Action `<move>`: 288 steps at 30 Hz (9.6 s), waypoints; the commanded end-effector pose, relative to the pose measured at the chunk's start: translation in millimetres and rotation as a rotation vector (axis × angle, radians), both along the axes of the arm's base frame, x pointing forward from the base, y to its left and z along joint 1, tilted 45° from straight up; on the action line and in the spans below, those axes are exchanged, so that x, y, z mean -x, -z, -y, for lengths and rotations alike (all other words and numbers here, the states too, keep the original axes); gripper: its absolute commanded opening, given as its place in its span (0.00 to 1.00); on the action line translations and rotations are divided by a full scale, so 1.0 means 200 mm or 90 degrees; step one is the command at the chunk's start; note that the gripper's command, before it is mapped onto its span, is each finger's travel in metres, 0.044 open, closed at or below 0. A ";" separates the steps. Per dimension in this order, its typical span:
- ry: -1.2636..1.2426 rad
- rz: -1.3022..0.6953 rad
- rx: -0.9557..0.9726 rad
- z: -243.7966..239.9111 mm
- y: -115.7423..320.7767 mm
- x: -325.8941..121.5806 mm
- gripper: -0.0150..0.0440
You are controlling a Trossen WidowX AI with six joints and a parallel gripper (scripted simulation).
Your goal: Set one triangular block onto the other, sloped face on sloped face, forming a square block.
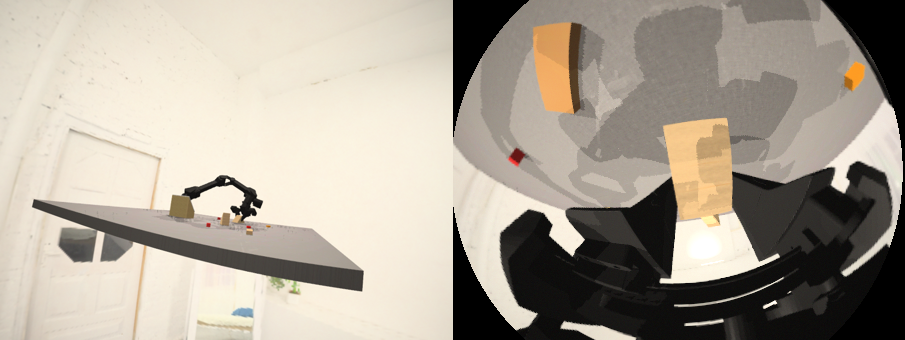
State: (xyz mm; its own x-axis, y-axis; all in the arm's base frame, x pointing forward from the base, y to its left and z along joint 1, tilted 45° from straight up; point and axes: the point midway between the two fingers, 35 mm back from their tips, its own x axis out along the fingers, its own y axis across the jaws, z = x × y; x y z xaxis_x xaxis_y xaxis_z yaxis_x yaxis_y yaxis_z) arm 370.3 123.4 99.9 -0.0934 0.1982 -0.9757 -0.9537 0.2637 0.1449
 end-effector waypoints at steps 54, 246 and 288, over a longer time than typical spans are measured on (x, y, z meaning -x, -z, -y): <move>0.700 -0.148 -0.087 0.33 -0.28 0.04 0.25; 1.431 -0.534 -0.174 0.81 0.66 0.24 0.25; 1.430 -0.533 -0.173 0.81 0.66 0.24 1.00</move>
